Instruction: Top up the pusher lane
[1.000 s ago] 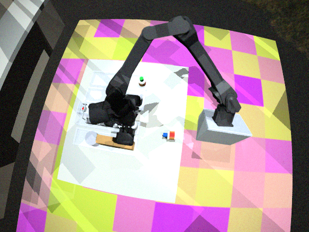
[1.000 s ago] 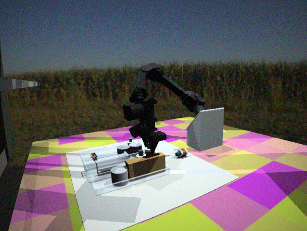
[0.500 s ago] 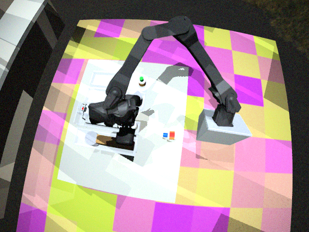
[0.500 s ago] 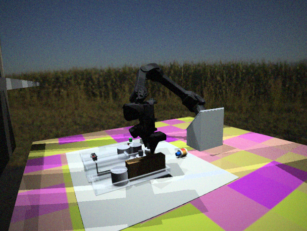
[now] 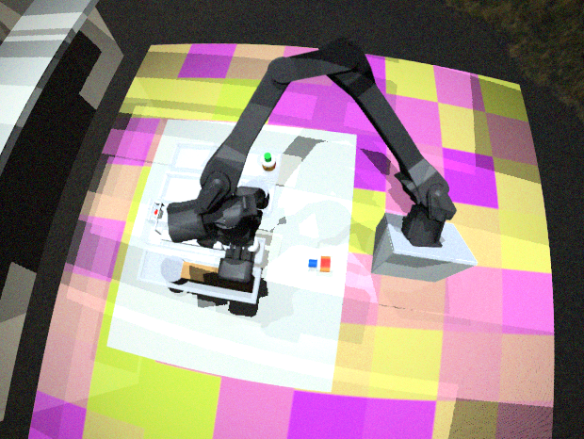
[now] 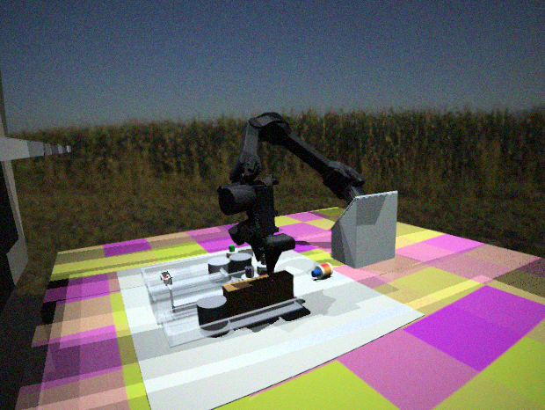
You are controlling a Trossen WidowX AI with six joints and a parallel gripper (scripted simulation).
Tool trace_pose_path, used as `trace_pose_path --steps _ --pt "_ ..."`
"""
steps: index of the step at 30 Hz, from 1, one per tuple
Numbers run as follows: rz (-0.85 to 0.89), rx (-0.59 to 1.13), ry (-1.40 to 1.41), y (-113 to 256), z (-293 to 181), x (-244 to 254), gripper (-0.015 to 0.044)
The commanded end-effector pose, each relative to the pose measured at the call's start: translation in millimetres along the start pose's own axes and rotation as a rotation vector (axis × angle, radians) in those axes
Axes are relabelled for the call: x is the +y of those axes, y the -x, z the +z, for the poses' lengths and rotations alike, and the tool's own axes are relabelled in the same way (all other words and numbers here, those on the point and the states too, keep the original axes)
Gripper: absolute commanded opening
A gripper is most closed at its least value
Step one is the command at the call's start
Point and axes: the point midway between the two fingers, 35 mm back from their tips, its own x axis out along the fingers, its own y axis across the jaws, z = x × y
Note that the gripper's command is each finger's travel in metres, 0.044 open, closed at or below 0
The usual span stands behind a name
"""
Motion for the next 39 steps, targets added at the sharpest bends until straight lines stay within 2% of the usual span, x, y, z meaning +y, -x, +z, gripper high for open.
trace_pose_path --steps 1,39 --pt "-0.004 -0.019 -0.01 2.2 7.4 -1.4 0.0" --pt "-0.004 -0.02 -0.01 -4.2 9.9 -1.4 0.0"
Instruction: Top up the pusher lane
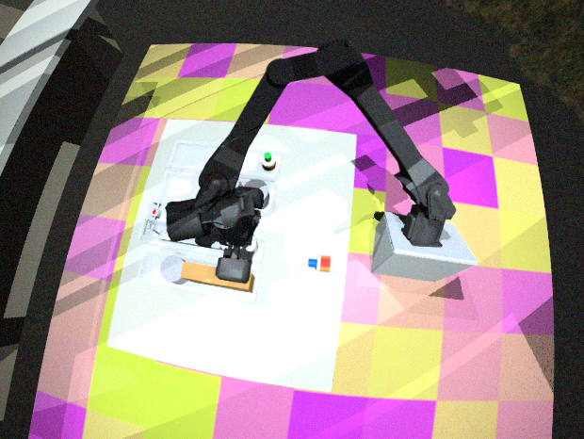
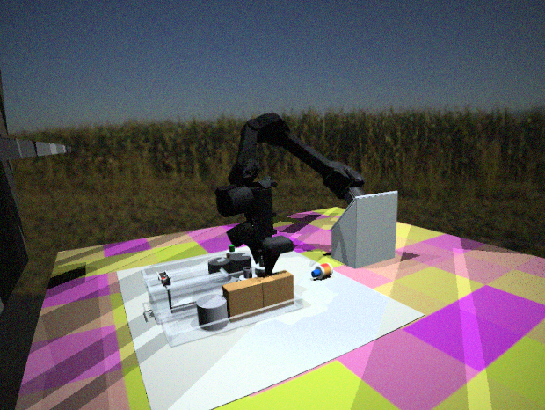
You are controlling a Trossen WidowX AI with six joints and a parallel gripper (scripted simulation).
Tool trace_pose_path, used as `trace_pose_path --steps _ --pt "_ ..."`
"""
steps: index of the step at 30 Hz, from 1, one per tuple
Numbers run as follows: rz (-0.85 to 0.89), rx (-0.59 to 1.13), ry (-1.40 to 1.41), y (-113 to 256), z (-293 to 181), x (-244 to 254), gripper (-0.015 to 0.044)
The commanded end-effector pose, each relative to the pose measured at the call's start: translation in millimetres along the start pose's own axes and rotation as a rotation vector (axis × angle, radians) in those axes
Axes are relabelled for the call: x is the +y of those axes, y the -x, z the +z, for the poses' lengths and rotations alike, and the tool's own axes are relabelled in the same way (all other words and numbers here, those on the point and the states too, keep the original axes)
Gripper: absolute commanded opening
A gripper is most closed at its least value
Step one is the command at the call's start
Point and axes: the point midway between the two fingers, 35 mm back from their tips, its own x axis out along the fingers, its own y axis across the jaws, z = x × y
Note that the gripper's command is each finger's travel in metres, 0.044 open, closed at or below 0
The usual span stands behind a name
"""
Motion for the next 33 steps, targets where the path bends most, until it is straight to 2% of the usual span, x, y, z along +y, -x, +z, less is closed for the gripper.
trace_pose_path --steps 1,33 --pt "-0.006 -0.016 -0.008 0 5 -1 0.0" --pt "-0.007 -0.016 -0.008 -12 4 -2 0.0"
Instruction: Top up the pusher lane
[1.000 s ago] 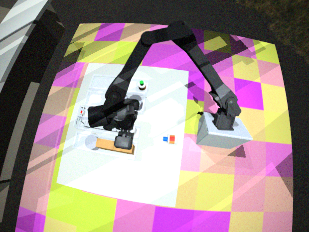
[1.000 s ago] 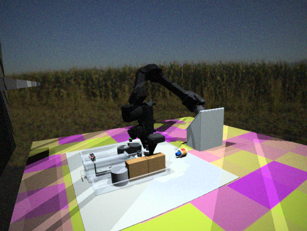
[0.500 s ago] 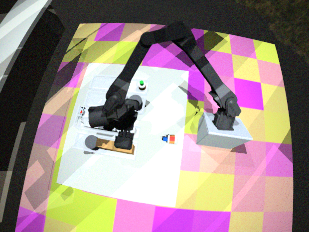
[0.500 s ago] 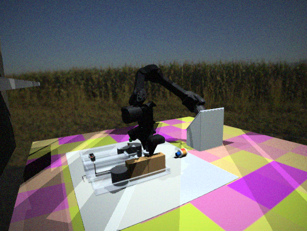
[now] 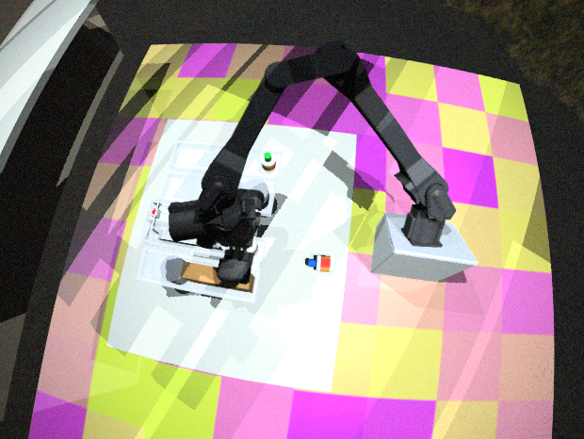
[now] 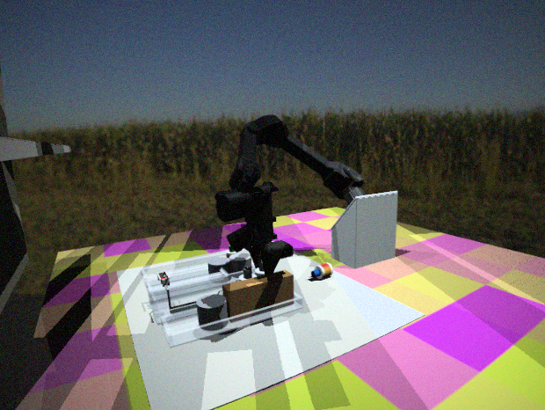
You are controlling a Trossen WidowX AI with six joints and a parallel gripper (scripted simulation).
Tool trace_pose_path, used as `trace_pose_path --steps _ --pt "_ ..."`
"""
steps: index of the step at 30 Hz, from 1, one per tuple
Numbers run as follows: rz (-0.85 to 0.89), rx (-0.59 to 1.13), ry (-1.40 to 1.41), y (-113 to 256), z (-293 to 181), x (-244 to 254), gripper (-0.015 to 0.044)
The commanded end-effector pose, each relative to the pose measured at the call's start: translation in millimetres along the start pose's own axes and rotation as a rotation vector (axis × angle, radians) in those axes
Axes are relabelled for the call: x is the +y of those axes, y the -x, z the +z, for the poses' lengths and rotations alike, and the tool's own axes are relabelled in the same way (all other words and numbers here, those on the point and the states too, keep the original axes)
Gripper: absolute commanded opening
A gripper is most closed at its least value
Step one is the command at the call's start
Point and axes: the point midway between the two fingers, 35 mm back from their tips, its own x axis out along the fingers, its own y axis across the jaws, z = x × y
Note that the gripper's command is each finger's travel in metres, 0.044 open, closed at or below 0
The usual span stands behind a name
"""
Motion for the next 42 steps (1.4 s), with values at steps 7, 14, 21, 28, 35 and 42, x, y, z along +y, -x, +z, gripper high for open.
trace_pose_path --steps 7,14,21,28,35,42 --pt "-0.006 -0.012 -0.005 -3.1 2.8 -1.1 0.0" --pt "-0.006 -0.012 -0.005 -5.5 2.3 -1.2 0.0" --pt "-0.007 -0.012 -0.004 -8.0 1.8 -1.3 0.0" --pt "-0.007 -0.012 -0.004 -9.5 0.9 -1.3 0.0" --pt "-0.007 -0.012 -0.004 -9.5 -0.3 -1.3 0.0" --pt "-0.007 -0.012 -0.004 -9.6 -1.5 -1.3 0.0"
